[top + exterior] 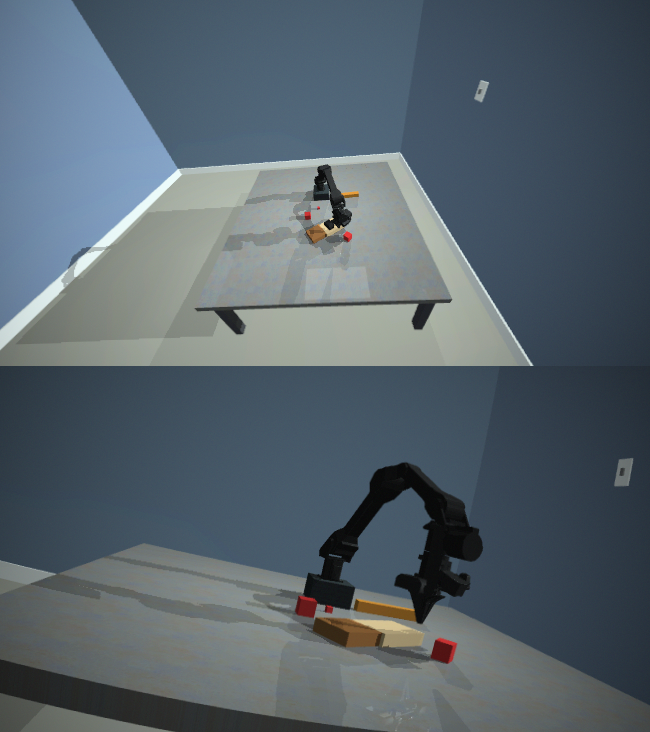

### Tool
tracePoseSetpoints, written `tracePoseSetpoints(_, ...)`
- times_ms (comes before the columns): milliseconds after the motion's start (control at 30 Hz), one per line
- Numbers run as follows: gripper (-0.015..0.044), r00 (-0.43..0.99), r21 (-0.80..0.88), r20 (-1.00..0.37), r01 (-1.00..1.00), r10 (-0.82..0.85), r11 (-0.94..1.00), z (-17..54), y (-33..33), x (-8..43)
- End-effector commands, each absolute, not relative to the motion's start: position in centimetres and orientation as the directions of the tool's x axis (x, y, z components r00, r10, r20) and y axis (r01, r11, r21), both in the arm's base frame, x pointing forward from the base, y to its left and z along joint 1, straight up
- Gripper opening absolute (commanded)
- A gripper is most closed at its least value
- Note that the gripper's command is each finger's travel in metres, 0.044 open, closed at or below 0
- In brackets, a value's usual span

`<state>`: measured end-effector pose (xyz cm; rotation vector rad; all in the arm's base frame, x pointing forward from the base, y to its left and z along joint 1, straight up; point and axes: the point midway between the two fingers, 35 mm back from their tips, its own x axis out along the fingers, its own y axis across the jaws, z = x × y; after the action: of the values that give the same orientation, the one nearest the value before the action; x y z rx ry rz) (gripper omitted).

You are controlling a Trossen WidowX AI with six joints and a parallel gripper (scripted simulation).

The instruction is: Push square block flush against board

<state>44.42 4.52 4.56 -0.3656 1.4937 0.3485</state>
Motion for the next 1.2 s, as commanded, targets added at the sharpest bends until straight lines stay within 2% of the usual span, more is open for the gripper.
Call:
tracePoseSetpoints(0, 0.0, 0.05, -0.03, -0.999, -0.548, -0.003, 0.836, 4.6, 3.6, 45.2)
tracePoseSetpoints(233, 0.0, 0.05, -0.03, -0.999, -0.552, -0.003, 0.833, 4.3, 3.5, 45.3)
tracePoseSetpoints(400, 0.0, 0.05, -0.03, -0.999, -0.552, -0.003, 0.833, -0.9, 3.5, 45.5)
tracePoseSetpoints(1167, 0.0, 0.049, -0.03, -0.999, -0.552, -0.004, 0.833, -1.0, 2.7, 44.4)
